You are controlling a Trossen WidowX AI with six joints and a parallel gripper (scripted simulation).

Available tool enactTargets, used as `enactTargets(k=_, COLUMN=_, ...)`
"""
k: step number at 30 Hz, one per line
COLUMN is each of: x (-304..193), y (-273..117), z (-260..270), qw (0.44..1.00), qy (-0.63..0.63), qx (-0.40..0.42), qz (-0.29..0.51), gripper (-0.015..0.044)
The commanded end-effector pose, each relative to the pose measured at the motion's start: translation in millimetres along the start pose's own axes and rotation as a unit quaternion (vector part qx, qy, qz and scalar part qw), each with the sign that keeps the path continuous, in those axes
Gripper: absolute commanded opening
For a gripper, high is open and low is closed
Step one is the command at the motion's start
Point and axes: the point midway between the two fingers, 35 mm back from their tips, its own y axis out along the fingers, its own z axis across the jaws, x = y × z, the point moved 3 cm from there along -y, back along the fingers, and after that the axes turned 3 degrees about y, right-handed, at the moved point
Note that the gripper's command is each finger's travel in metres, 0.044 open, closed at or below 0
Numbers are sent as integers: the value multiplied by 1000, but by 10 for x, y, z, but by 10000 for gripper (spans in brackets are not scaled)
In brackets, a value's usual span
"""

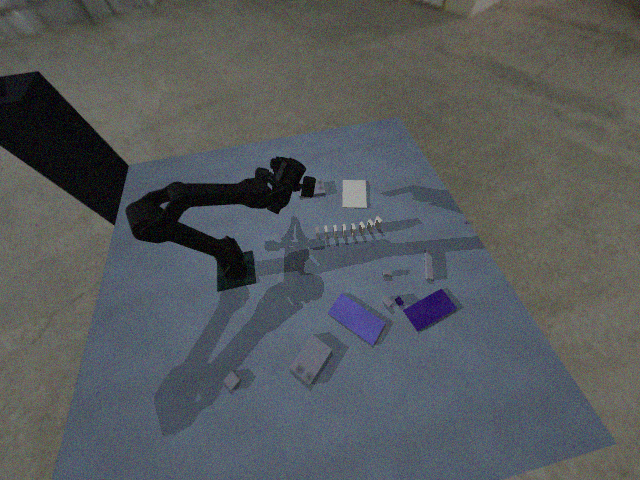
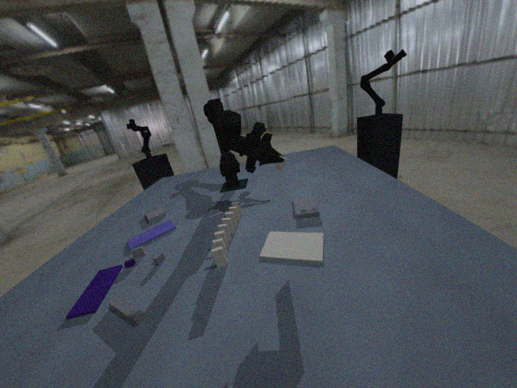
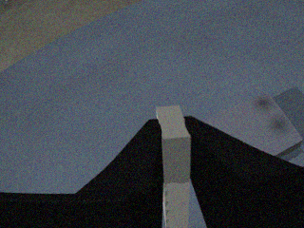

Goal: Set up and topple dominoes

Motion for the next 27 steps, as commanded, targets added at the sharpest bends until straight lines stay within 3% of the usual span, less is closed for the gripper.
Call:
enactTargets(k=1, x=-47, y=-61, z=25, qw=999, qy=-7, qx=10, qz=-30, gripper=28)
enactTargets(k=27, x=-456, y=-464, z=309, qw=977, qy=-106, qx=71, qz=-172, gripper=28)
